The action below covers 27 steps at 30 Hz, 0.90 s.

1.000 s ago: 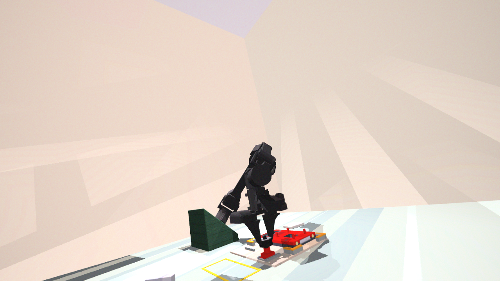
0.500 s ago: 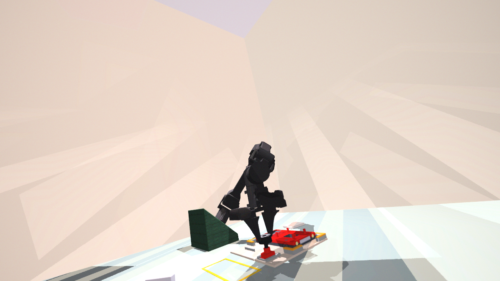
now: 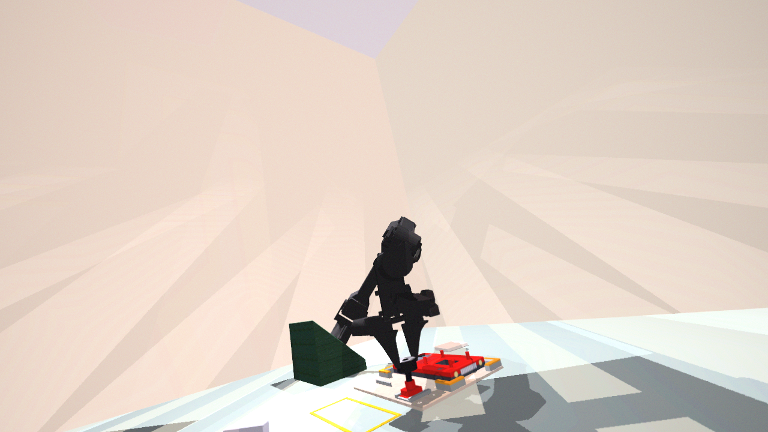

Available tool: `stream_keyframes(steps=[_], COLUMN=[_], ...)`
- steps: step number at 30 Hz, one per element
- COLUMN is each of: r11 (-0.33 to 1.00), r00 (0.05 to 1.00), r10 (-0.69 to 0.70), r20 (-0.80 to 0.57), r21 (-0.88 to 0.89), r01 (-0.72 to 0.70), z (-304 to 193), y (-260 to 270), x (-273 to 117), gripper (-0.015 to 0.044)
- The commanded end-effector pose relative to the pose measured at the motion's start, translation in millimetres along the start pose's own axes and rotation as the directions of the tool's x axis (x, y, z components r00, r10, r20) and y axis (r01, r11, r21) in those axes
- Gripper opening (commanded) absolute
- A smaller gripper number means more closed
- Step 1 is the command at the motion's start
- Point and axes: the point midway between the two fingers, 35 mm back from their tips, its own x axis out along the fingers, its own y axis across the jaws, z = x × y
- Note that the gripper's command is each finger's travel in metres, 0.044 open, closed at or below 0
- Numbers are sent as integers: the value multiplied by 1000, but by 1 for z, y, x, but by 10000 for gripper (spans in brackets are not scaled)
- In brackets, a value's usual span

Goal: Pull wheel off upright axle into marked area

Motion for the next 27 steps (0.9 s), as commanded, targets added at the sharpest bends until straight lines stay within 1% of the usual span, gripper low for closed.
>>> stream_keyframes(steps=[1,27], r11=[1000,1000], r00=[1000,1000], r10=[-6,-5], r20=[-1,-2], r21=[-4,-2], r01=[6,5], z=[0,0], y=[-1,-1], x=[-3,-12], gripper=[0,0])
